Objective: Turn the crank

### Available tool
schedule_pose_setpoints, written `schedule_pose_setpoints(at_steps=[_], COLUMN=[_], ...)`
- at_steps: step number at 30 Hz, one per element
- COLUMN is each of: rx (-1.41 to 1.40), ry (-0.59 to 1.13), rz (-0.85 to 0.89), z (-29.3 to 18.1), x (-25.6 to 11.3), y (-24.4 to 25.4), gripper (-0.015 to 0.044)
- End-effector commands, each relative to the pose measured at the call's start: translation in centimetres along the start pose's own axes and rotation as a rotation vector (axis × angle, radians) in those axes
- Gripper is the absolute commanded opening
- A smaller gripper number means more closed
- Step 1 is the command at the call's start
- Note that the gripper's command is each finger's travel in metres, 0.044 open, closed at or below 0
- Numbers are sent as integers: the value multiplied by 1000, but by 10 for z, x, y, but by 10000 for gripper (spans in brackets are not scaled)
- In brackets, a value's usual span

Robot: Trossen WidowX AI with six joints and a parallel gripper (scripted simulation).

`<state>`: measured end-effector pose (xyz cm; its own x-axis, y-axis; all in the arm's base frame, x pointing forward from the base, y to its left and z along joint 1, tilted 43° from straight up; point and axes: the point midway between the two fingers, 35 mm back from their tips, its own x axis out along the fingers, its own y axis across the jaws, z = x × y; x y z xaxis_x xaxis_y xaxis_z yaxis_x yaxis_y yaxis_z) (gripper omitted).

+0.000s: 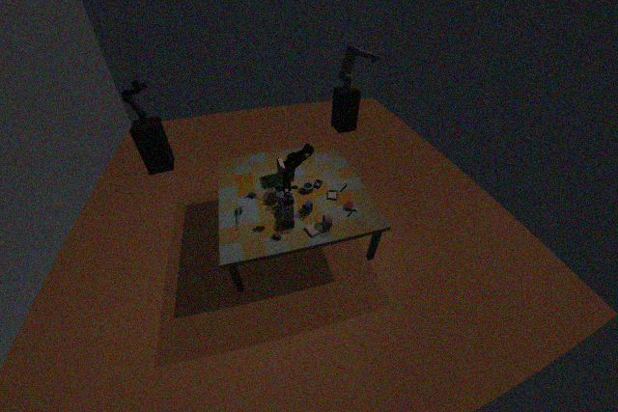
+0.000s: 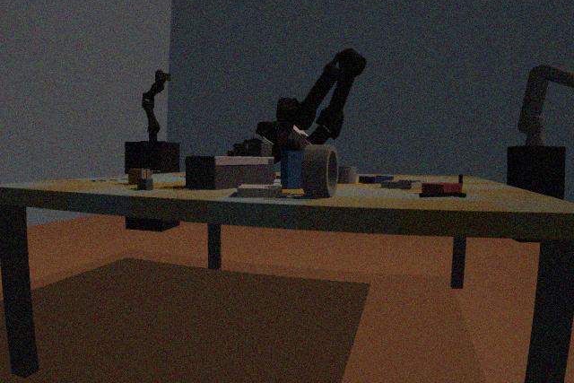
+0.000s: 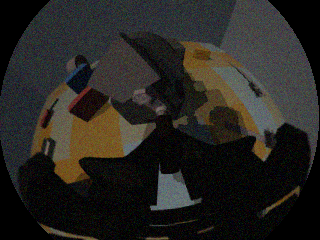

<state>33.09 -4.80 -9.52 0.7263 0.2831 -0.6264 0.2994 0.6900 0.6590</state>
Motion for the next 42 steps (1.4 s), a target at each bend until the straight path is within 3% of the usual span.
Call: schedule_pose_setpoints(at_steps=[1,23,42], rx=[1,-1,-1], ry=[2,1,1], rz=[0,-1,-1], z=[2,24,40], x=[-2,-23,-39], y=[-5,-15,7], gripper=[0,0,0])
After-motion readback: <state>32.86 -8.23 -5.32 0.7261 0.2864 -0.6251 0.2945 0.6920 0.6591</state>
